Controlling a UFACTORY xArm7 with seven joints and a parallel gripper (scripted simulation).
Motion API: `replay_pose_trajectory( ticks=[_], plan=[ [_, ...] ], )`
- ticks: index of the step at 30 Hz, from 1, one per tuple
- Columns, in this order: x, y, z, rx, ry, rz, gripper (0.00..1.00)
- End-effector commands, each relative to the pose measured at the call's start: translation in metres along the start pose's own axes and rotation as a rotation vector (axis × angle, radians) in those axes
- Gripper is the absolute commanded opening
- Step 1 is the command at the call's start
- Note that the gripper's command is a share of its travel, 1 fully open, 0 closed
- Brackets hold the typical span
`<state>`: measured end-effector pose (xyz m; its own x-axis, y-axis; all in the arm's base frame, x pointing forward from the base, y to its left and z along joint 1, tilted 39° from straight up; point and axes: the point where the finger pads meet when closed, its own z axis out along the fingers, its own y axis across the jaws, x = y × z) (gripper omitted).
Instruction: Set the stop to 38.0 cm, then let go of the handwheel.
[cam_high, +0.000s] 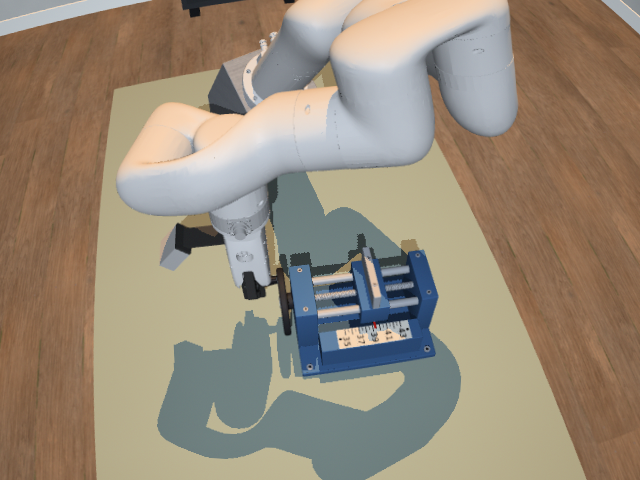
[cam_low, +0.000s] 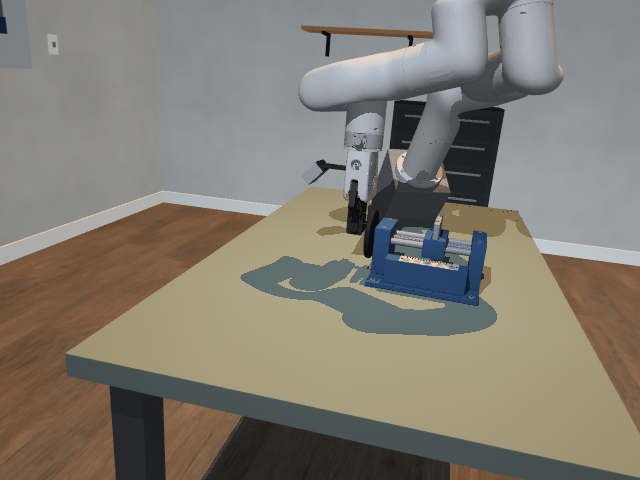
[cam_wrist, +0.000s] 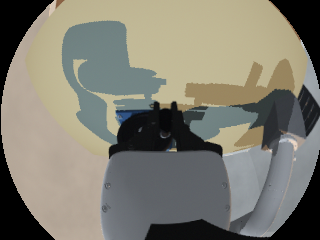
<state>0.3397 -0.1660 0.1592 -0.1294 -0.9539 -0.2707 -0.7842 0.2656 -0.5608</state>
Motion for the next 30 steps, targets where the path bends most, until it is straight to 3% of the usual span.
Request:
replay_pose_trajectory(
  ticks=[1,30],
  plan=[
    [0.001,-0.001,-0.006,0.002,0.002,0.001,0.06],
    [0.001,-0.029,-0.03,0.002,0.002,0.001,0.06]
  ],
)
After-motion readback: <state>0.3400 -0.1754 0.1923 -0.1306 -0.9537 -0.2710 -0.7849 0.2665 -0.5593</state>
